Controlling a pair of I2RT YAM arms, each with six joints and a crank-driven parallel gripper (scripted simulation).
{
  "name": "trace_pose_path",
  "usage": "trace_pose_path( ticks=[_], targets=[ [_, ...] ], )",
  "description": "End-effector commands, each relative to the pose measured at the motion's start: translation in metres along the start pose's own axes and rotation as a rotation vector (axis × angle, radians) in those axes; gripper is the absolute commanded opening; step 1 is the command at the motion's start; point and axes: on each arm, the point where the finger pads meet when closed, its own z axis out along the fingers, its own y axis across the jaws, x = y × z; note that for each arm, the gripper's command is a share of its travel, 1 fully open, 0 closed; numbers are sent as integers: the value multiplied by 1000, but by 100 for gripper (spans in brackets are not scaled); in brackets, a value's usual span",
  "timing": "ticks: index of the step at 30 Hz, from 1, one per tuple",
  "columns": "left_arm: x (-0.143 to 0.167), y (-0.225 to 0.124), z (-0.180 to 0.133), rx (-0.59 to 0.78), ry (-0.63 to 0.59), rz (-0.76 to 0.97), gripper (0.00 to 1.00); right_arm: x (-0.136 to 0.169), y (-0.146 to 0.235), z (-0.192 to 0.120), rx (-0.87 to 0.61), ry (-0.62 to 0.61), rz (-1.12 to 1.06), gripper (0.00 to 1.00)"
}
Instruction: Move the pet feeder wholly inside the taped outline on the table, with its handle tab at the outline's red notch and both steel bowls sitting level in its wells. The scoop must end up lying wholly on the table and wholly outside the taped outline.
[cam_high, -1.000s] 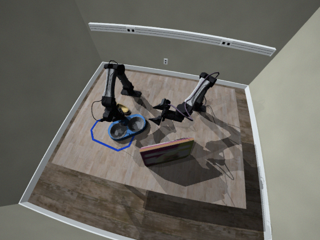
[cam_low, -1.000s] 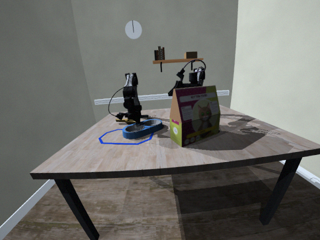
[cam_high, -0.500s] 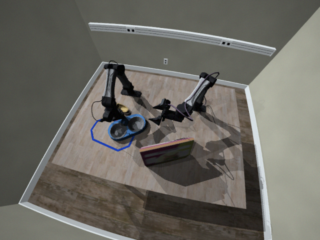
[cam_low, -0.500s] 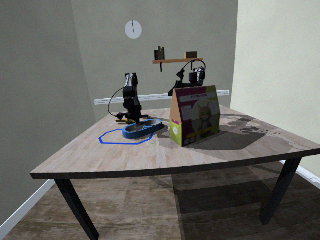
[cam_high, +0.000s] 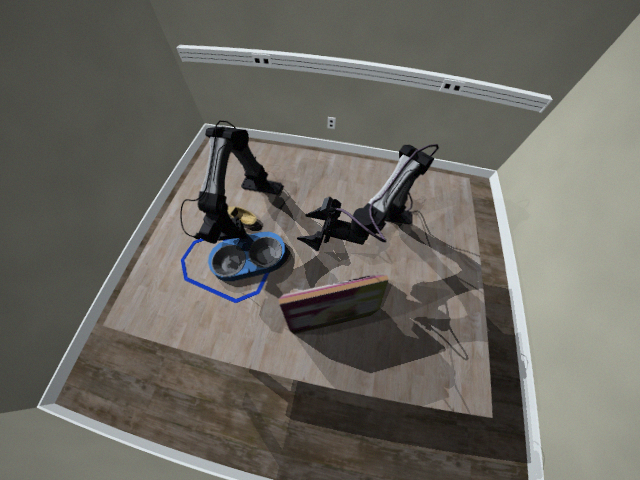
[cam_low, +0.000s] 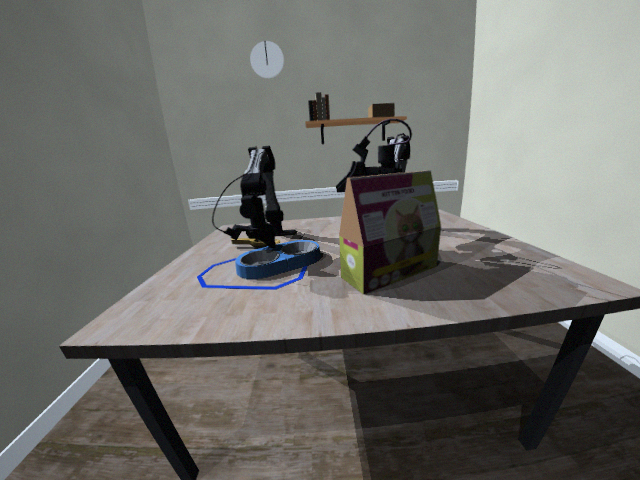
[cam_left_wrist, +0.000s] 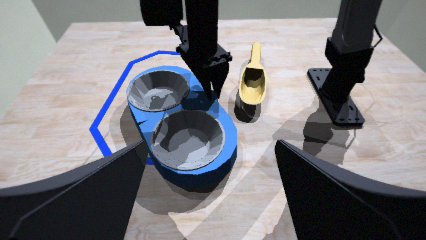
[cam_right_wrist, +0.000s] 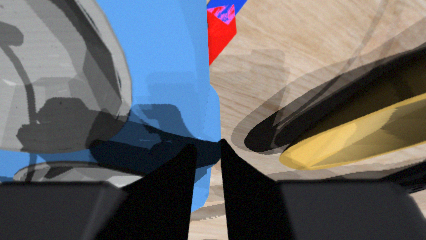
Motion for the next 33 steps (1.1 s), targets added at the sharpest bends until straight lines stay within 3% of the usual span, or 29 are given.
trace_pose_path(
  ticks=[1,17,33],
  targets=[
    [-26,-2,-2,4,-27,51,100,-8,6,2,1,-17,36,12],
    [-26,-2,-2,4,-27,51,100,-9,7,2,-1,-13,78,12],
    [-26,-2,-2,4,-27,51,100,-35,17,2,9,-13,403,12]
  ],
)
